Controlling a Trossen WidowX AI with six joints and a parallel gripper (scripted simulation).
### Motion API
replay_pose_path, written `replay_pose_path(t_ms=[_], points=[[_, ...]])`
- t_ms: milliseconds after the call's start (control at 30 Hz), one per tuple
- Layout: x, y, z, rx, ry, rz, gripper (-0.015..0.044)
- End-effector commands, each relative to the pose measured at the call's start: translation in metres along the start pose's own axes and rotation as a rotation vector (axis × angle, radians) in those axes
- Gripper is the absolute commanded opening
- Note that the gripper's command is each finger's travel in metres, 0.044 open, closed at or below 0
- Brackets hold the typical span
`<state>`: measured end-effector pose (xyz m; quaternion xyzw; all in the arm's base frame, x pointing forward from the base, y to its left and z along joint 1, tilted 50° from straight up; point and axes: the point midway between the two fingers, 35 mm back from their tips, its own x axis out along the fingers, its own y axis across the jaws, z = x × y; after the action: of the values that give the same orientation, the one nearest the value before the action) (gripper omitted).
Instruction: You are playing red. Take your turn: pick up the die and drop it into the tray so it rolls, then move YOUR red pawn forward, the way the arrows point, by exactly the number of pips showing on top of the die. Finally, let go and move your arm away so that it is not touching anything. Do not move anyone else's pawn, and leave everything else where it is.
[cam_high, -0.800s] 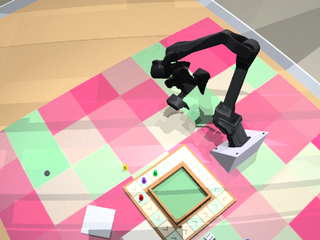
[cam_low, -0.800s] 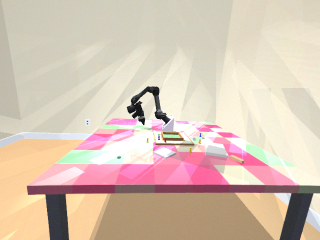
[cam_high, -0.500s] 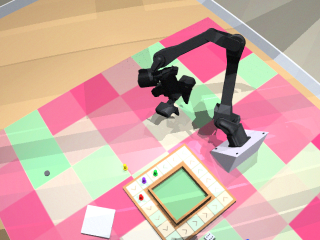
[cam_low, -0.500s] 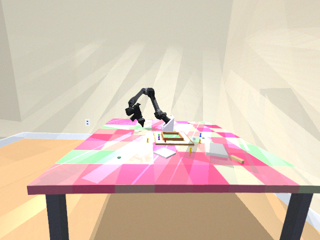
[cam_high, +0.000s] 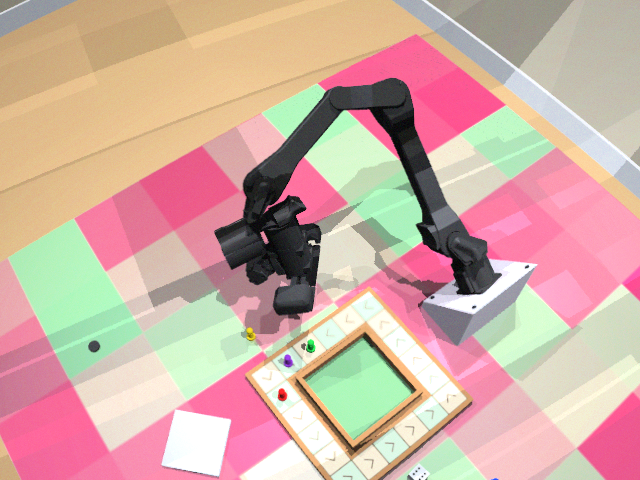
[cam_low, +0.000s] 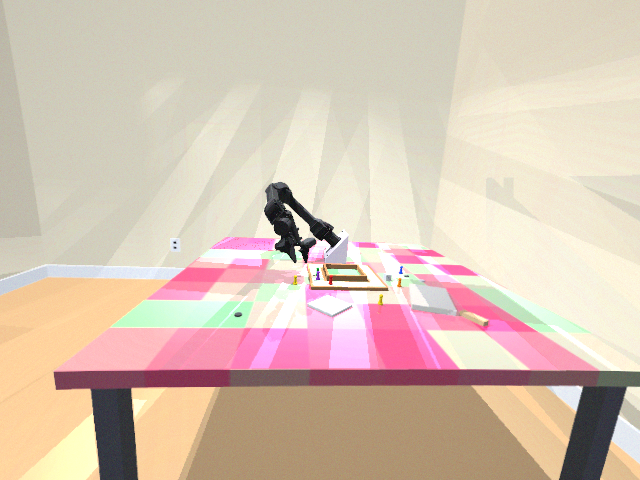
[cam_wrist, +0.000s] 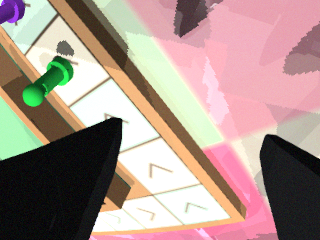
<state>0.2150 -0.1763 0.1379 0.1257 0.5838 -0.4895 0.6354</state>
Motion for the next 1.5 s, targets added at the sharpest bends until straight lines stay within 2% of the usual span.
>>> replay_pose_path(t_ms=[0,167,333,533,733,900,1467], points=[[-0.002,0.056,0.003,-0.16,-0.021,0.024,0.0275],[-0.002,0.114,-0.005,-0.311,-0.038,0.032,0.0275],[0.016,0.177,-0.033,-0.45,-0.034,-0.038,0.0275],[0.046,0.248,-0.092,-0.628,-0.064,-0.148,0.0275],[0.089,0.295,-0.168,-0.798,-0.134,-0.272,0.0275],[0.103,0.303,-0.194,-0.838,-0.157,-0.303,0.0275],[0.123,0.297,-0.189,-0.838,-0.157,-0.304,0.0275]])
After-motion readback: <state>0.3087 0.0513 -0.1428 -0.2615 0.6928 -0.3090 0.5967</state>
